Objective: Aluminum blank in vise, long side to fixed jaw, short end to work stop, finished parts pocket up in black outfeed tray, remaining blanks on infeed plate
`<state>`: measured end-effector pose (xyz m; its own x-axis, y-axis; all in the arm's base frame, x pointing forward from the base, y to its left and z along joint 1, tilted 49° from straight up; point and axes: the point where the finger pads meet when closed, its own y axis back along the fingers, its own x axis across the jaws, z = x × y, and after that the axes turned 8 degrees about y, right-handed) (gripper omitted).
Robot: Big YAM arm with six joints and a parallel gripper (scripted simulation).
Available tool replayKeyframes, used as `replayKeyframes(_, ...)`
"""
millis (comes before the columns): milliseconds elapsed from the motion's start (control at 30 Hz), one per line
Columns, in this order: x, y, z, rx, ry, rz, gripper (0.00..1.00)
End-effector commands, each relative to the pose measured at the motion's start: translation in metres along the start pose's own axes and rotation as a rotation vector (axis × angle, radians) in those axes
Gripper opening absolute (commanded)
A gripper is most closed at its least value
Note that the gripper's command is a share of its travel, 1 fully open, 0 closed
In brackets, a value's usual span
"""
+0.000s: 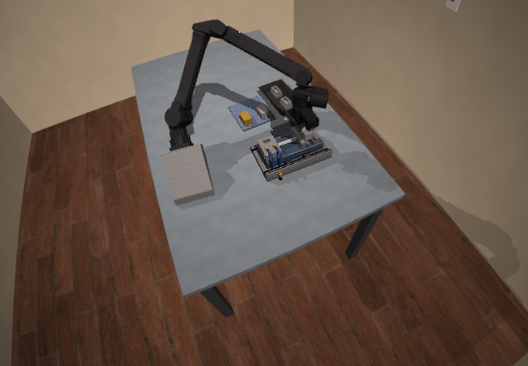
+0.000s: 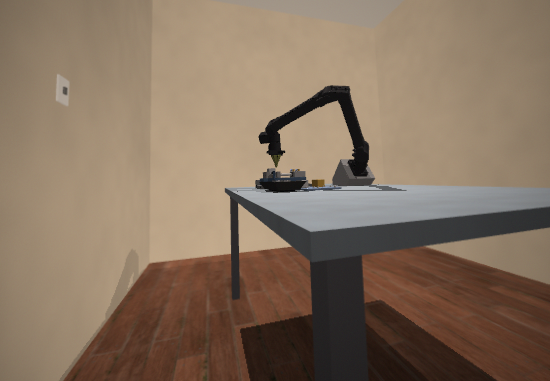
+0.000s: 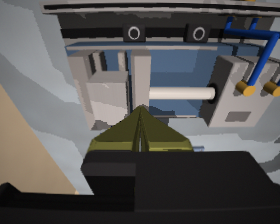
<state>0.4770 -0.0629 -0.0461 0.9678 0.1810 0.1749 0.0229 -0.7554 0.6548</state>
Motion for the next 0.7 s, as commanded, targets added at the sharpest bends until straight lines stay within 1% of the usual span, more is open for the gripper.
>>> replayKeyframes(0, -0.0006, -0.0165, -0.0028, 0.015, 0.001, -0.023, 0.0)
replayKeyframes(667, 0.0051, -0.0137, -0.0035, 0.011, 0.006, -0.019, 0.0)
